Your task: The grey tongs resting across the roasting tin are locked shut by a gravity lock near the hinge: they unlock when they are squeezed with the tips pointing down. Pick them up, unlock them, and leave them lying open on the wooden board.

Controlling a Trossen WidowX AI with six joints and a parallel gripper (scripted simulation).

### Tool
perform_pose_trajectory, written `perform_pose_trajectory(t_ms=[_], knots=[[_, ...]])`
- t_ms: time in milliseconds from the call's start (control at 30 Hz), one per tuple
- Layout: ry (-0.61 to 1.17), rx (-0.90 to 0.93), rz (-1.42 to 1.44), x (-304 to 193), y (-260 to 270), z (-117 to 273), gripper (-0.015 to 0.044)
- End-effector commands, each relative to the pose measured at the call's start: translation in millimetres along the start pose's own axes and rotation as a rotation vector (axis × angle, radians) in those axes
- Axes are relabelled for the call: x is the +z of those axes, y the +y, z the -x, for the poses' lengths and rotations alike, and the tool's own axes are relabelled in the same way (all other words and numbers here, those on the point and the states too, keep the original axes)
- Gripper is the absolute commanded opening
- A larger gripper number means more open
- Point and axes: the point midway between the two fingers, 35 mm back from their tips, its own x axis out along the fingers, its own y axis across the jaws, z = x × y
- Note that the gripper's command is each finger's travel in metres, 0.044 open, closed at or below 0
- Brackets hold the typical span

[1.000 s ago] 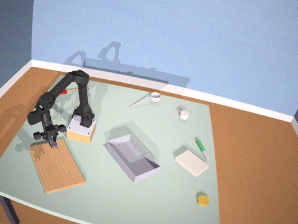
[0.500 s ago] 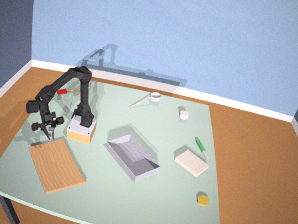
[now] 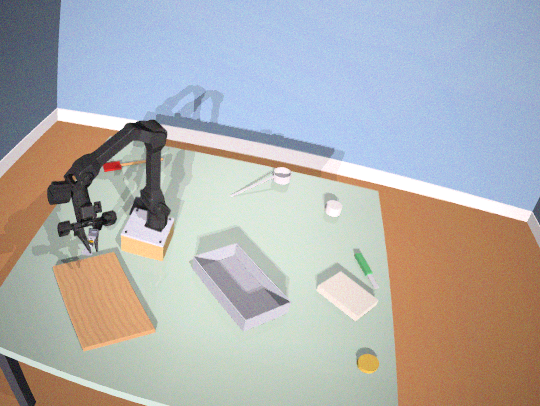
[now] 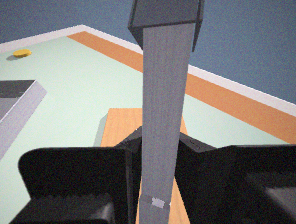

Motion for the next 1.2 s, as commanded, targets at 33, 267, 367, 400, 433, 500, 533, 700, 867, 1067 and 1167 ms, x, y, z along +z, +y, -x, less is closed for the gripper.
perform_pose_trajectory(t_ms=[33, 267, 367, 400, 433, 500, 533, 700, 867, 1067, 1167], knots=[[-0.010, -0.003, 0.012, 3, 0, 1, -0.0150], [-0.010, -0.003, 0.012, 3, 0, 1, -0.0150], [-0.010, -0.003, 0.012, 3, 0, 1, -0.0150], [-0.010, -0.003, 0.012, 3, 0, 1, -0.0150], [-0.010, -0.003, 0.012, 3, 0, 1, -0.0150], [-0.010, -0.003, 0.012, 3, 0, 1, -0.0150], [-0.010, -0.003, 0.012, 3, 0, 1, -0.0150], [0.037, 0.007, 0.000, 0, 0, -4, -0.0150], [0.177, 0.031, -0.028, -7, 0, -18, -0.0150], [0.358, 0.051, -0.046, -15, 1, -33, -0.0150], [0.449, 0.054, -0.050, -19, 1, -39, -0.0150]])
